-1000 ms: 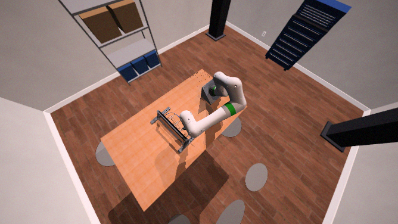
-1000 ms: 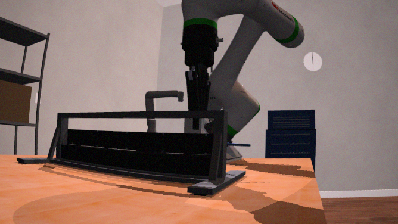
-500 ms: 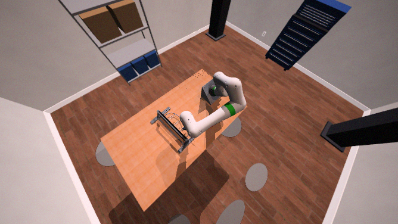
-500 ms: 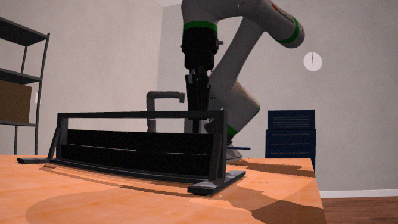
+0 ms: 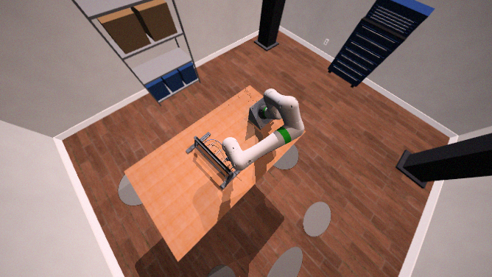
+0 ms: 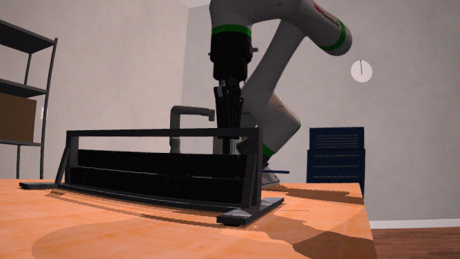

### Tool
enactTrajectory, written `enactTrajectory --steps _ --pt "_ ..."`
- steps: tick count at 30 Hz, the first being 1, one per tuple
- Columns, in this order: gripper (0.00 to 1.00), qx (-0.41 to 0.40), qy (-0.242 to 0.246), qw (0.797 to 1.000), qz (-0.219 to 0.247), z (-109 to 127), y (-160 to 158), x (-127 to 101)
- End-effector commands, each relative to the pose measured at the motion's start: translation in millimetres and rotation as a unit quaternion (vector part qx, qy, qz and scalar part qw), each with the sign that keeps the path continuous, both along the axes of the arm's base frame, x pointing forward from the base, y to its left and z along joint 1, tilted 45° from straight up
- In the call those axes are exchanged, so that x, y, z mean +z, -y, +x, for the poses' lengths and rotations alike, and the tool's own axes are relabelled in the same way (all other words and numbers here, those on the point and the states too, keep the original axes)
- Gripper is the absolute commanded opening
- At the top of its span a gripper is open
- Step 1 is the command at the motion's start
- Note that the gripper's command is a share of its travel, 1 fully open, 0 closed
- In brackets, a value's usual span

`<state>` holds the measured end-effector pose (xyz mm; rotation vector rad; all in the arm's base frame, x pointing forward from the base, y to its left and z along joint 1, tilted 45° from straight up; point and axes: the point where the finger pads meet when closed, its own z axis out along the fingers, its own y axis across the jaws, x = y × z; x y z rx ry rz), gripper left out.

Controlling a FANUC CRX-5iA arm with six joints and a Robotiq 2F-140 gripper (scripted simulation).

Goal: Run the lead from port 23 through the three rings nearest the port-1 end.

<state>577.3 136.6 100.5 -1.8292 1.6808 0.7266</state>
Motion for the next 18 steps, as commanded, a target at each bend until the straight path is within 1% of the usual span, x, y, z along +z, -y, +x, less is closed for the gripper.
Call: enactTrajectory --steps 1,18 --pt "0.0 0.0 0.0 1.0 0.0 1.3 0.2 0.3" --pt "0.0 0.0 0.0 1.0 0.0 20.7 -1.2 1.0"
